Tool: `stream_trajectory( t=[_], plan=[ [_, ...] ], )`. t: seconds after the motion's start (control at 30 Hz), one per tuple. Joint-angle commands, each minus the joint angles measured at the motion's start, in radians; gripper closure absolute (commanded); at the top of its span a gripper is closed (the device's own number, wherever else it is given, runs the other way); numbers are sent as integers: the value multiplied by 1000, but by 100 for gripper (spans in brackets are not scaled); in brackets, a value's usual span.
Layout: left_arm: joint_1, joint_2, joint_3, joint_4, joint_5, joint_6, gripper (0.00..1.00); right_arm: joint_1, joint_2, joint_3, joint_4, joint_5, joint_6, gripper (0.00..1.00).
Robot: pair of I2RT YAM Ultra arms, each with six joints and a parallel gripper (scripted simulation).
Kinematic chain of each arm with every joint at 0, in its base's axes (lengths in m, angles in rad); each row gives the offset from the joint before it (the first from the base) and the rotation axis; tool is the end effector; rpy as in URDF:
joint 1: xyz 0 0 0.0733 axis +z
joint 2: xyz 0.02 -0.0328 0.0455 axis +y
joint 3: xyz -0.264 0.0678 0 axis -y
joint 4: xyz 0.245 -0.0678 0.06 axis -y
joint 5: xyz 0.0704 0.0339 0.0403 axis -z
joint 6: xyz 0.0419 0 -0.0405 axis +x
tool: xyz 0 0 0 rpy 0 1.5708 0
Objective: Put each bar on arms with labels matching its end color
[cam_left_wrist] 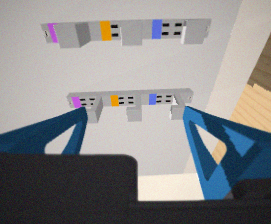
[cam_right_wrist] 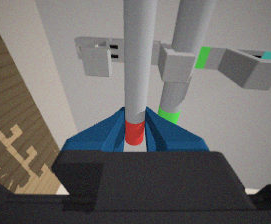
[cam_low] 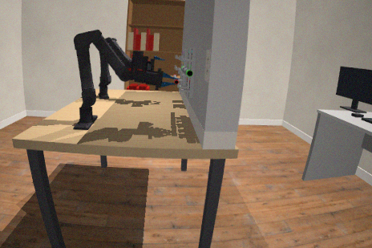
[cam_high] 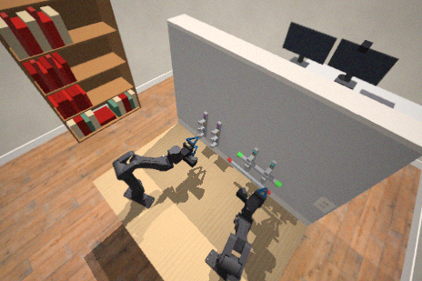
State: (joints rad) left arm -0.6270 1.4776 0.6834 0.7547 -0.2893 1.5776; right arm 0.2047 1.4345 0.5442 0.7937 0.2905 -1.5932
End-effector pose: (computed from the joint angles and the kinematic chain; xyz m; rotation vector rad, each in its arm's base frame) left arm 0.2671 -0.1774 0.2444 1.3928 0.9685 0.9566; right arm 0.2910 0.0493 0.2168 -1.2723 1.3202 -1.2600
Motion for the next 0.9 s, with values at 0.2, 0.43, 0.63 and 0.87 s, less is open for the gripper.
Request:
stream_trajectory(
  t=[0.2, 0.43, 0.63, 0.87],
  plan=[
    [7, -27, -5, 14, 8, -11, 0, -75, -39, -19, 76, -93, 16, 100],
    [7, -27, -5, 14, 8, -11, 0, -136, -39, -37, 93, -155, 16, 100],
    [7, -27, -5, 14, 8, -11, 0, -134, -40, -40, 95, -154, 18, 100],
    [7, -27, -5, 14, 8, -11, 0, -127, -45, -45, 97, -148, 19, 100]
  ],
)
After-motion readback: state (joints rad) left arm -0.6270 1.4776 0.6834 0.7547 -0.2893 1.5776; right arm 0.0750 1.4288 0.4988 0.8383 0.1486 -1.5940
